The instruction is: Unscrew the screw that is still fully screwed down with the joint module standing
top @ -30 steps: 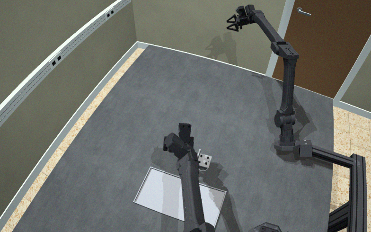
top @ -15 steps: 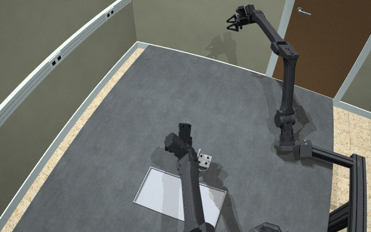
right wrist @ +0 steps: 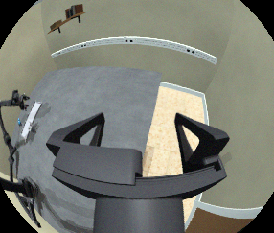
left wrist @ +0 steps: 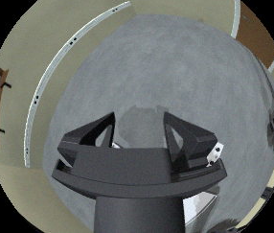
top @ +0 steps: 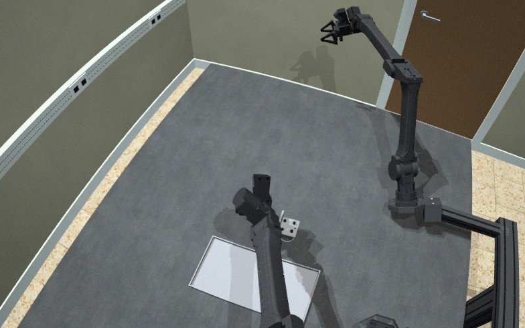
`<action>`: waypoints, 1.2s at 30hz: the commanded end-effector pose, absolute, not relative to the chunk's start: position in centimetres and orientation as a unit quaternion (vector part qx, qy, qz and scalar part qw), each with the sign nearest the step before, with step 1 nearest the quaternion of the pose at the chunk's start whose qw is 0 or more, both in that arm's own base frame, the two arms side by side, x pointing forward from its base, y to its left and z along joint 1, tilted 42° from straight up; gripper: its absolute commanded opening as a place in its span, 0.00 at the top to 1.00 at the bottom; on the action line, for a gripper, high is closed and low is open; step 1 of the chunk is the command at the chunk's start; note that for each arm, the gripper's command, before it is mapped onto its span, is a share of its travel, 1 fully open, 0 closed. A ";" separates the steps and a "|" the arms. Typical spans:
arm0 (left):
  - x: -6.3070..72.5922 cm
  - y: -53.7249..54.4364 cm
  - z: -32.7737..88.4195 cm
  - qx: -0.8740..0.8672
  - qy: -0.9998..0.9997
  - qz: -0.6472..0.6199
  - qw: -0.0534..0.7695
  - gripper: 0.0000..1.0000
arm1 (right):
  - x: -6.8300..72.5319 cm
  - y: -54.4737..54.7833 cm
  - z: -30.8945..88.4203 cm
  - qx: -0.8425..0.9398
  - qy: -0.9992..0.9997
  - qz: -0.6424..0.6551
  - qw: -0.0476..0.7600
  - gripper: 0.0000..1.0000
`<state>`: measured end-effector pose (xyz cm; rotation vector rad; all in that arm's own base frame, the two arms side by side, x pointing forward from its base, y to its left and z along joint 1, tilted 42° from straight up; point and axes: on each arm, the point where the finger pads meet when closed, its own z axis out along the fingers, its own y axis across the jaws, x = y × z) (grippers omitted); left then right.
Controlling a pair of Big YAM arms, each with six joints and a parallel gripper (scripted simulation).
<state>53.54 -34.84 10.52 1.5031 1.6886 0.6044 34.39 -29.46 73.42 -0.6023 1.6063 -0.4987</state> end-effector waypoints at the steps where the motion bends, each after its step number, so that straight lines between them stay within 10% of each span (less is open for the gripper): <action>1: 54.1 -35.7 12.0 0.586 0.660 0.237 0.405 0.35 | 33.7 -28.3 75.3 -0.273 0.689 -0.234 0.630 0.00; 36: 54.8 -23.4 15.2 0.422 0.789 0.214 0.391 0.35 | 33.7 -28.3 75.3 -0.273 0.689 -0.234 0.630 0.00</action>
